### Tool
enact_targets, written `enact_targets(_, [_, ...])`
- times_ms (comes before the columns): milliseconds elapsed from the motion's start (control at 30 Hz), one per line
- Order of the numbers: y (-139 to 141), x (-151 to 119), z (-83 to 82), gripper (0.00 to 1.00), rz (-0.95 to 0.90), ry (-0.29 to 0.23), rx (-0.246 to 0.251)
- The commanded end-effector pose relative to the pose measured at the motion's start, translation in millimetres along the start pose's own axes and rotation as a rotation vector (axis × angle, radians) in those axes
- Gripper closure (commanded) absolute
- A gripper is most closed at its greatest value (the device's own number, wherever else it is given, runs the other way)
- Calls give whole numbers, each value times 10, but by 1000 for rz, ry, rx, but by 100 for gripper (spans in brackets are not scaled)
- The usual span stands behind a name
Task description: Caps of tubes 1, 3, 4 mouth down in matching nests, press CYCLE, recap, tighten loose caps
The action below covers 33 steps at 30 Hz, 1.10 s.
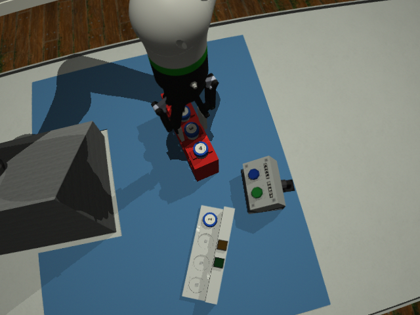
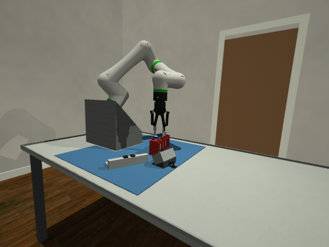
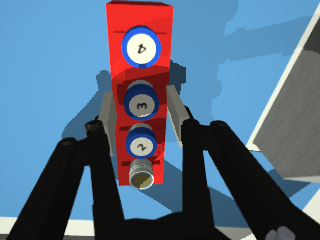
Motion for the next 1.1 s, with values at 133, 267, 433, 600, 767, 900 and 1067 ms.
enact_targets(133, [-5, -5, -45, 65, 96, 6, -5])
enact_targets(267, [-5, -6, -62, 65, 96, 6, -5])
enact_targets(433, [-5, -6, -62, 65, 96, 6, -5])
enact_targets(600, [-5, -6, -62, 100, 96, 6, -5])
enact_targets(767, [-5, -6, -62, 100, 96, 6, -5])
enact_targets(900, [-5, -6, -62, 100, 96, 6, -5])
enact_targets(1067, [-6, -7, -182, 100, 96, 6, -5])
Point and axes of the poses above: the point where the finger pads meet when closed, its own z axis out along the fingers, its own y axis across the jaws, x = y × z, the point moved 5 cm from there along -z, back along the fingers, and after that the axes turned 3 degrees about z, right-handed, at the moved point
